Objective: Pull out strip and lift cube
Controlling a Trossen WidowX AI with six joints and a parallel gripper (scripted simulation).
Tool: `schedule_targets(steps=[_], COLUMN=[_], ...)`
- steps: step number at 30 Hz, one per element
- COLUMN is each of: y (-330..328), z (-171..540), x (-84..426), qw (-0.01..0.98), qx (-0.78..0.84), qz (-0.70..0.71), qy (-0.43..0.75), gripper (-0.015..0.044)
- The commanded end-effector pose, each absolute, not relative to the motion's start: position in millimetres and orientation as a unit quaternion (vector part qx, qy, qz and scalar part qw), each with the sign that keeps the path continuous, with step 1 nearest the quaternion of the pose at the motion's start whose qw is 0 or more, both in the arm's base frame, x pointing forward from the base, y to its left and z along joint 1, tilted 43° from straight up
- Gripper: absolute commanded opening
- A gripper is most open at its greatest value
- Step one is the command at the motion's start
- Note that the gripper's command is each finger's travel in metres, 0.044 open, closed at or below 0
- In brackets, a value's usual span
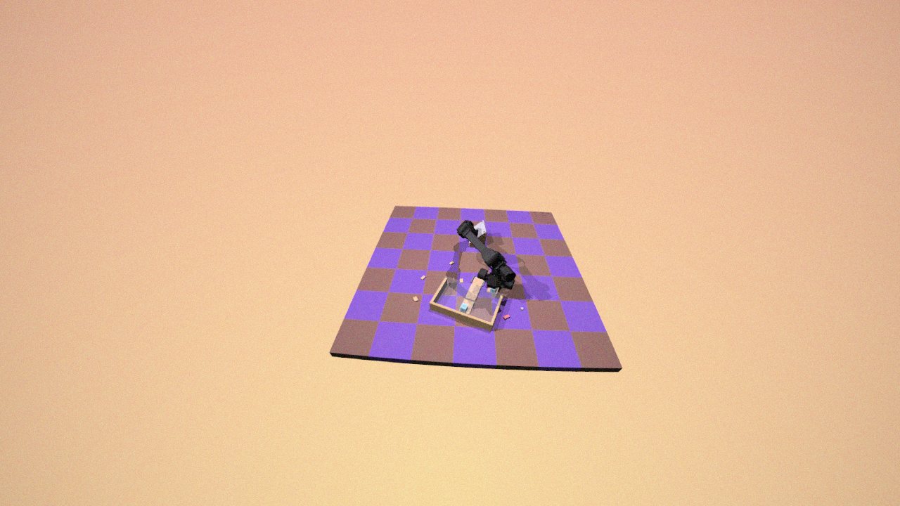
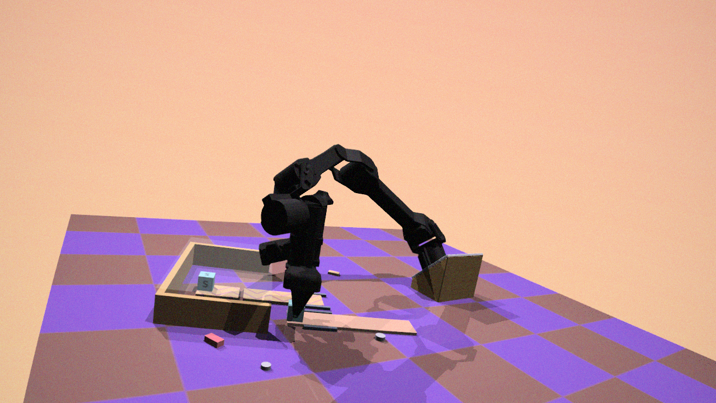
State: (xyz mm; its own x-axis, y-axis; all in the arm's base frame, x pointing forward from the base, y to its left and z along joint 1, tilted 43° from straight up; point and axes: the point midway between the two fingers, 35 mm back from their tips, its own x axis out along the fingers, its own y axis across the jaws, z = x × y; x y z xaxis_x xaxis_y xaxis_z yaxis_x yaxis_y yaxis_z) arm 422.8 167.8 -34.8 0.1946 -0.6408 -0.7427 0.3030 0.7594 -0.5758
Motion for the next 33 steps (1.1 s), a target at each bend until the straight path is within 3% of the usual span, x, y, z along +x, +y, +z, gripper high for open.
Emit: schedule_targets(steps=[1, 7, 11, 18, 22, 33], y=[164, 158, 160, 160, 160, 165], z=[-38, -45, -44, -44, -42, -22], x=[424, 425, 424, 424, 422, 386], qw=[0.759, 0.759, 0.757, 0.757, 0.757, 0.757], qx=[-0.155, -0.155, -0.154, -0.154, -0.154, -0.155], qz=[-0.31, -0.31, -0.312, -0.312, -0.312, -0.31], qy=[0.552, 0.551, 0.553, 0.553, 0.553, 0.554], gripper=[0.025, 0.025, 0.0145, 0.0098, 0.0, 0.0])
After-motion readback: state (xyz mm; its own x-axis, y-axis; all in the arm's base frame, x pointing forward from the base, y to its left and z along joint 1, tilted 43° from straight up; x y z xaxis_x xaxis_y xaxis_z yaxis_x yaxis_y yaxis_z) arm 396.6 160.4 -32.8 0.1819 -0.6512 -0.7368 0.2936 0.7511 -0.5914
